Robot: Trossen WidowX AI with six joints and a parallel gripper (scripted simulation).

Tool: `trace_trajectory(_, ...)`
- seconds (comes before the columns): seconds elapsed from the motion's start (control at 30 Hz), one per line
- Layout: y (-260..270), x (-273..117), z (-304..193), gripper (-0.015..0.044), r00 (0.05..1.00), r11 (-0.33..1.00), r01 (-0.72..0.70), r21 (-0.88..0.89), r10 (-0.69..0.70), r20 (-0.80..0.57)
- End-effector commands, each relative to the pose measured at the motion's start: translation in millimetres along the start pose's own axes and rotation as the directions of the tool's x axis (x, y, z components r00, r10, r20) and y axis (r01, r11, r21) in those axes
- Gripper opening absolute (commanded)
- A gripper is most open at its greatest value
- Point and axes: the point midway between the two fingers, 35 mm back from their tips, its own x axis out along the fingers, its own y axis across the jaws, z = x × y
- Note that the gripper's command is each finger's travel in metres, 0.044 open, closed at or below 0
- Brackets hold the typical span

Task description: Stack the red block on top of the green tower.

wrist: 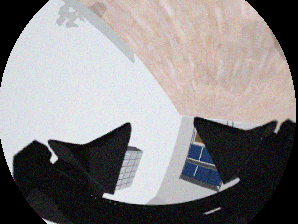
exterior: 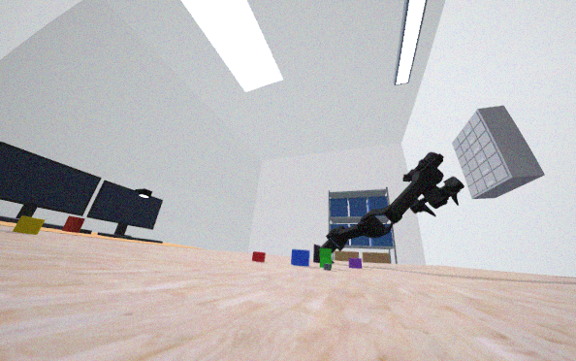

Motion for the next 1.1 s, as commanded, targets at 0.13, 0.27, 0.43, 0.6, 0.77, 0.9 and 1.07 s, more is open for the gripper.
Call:
trace_trajectory(0.13, -9.5, 12.7, -31.2, 0.044, 0.995, 0.994, 0.055, -0.096, -0.063, -0.082)
trace_trajectory(0.27, -32.1, 27.4, -90.0, 0.044, 0.955, 0.952, 0.121, -0.281, -0.189, -0.227)
trace_trajectory(0.43, -69.5, 29.1, -160.7, 0.044, 0.861, 0.844, 0.12, -0.522, -0.351, -0.369)
trace_trajectory(0.6, -114.0, 11.7, -224.9, 0.044, 0.721, 0.693, 0.026, -0.721, -0.512, -0.467)
trace_trajectory(0.77, -156.1, -19.2, -273.9, 0.044, 0.57, 0.54, -0.145, -0.829, -0.639, -0.516)
trace_trajectory(0.9, -184.8, -48.3, -300.8, 0.044, 0.458, 0.44, -0.292, -0.849, -0.715, -0.528)
trace_trajectory(1.07, -216.6, -87.5, -323.5, 0.044, 0.328, 0.339, -0.457, -0.822, -0.795, -0.511)
